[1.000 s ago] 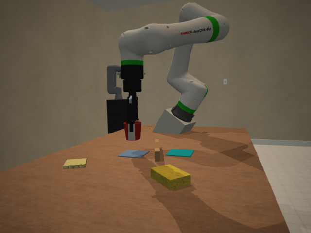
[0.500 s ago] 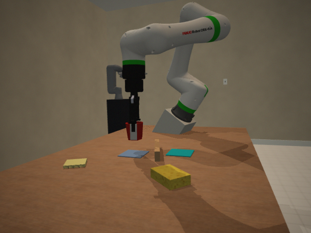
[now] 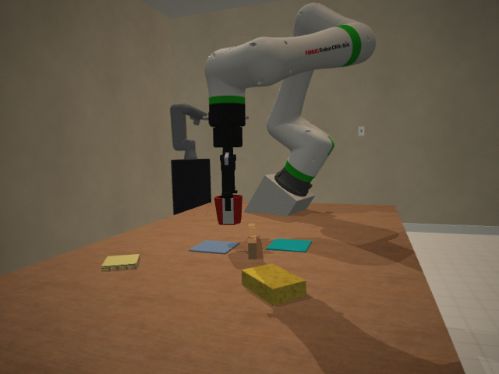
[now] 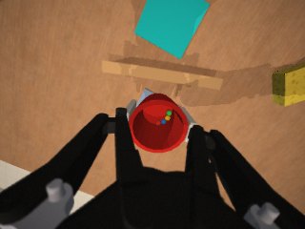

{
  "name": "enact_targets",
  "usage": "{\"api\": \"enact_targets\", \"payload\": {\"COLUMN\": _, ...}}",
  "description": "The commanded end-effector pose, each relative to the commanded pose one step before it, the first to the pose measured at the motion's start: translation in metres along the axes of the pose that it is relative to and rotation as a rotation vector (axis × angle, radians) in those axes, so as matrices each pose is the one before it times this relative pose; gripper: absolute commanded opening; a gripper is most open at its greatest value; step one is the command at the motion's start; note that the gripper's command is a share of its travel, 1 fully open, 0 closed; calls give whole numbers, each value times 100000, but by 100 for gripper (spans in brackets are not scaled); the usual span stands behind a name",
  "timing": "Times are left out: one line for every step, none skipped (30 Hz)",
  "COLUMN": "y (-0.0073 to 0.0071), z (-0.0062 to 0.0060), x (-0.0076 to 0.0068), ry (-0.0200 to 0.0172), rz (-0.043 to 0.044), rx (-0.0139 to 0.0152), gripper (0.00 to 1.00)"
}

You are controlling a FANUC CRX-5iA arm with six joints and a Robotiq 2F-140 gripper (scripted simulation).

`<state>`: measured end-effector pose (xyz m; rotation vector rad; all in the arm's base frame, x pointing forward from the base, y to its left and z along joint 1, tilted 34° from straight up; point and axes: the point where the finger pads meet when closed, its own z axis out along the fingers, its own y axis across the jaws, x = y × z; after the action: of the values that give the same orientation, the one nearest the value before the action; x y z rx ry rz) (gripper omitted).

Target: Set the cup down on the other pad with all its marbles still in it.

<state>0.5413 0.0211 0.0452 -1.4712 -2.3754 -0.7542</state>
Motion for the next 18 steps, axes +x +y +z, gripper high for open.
{"api": "enact_targets", "payload": {"y": -31, "z": -30, "x": 1263, "ry": 801, "rz": -1412, "rx": -1046, "gripper": 49}}
{"api": "enact_targets", "payload": {"y": 5, "z": 0, "x": 433, "ry": 0, "rz": 0, "rx": 0, "gripper": 49}}
{"api": "enact_targets", "payload": {"y": 5, "z": 0, "x": 444, "ry": 0, "rz": 0, "rx": 0, "gripper": 49}}
{"api": "enact_targets", "payload": {"y": 5, "z": 0, "x": 455, "ry": 0, "rz": 0, "rx": 0, "gripper": 49}}
{"api": "enact_targets", "payload": {"y": 5, "z": 0, "x": 464, "ry": 0, "rz": 0, "rx": 0, "gripper": 49}}
{"api": "enact_targets", "payload": {"y": 5, "z": 0, "x": 472, "ry": 0, "rz": 0, "rx": 0, "gripper": 49}}
{"api": "enact_targets", "payload": {"y": 5, "z": 0, "x": 479, "ry": 0, "rz": 0, "rx": 0, "gripper": 49}}
{"api": "enact_targets", "payload": {"y": 5, "z": 0, "x": 485, "ry": 0, "rz": 0, "rx": 0, "gripper": 49}}
{"api": "enact_targets", "payload": {"y": 5, "z": 0, "x": 490, "ry": 0, "rz": 0, "rx": 0, "gripper": 49}}
{"api": "enact_targets", "payload": {"y": 5, "z": 0, "x": 493, "ry": 0, "rz": 0, "rx": 0, "gripper": 49}}
{"api": "enact_targets", "payload": {"y": 0, "z": 0, "x": 0, "ry": 0, "rz": 0, "rx": 0, "gripper": 49}}
{"api": "enact_targets", "payload": {"y": 0, "z": 0, "x": 0, "ry": 0, "rz": 0, "rx": 0, "gripper": 49}}
{"api": "enact_targets", "payload": {"y": 5, "z": 0, "x": 495, "ry": 0, "rz": 0, "rx": 0, "gripper": 49}}
{"api": "enact_targets", "payload": {"y": 5, "z": 0, "x": 496, "ry": 0, "rz": 0, "rx": 0, "gripper": 49}}
{"api": "enact_targets", "payload": {"y": 5, "z": 0, "x": 495, "ry": 0, "rz": 0, "rx": 0, "gripper": 49}}
{"api": "enact_targets", "payload": {"y": 5, "z": 0, "x": 493, "ry": 0, "rz": 0, "rx": 0, "gripper": 49}}
{"api": "enact_targets", "payload": {"y": 5, "z": 0, "x": 489, "ry": 0, "rz": 0, "rx": 0, "gripper": 49}}
{"api": "enact_targets", "payload": {"y": 5, "z": 0, "x": 484, "ry": 0, "rz": 0, "rx": 0, "gripper": 49}}
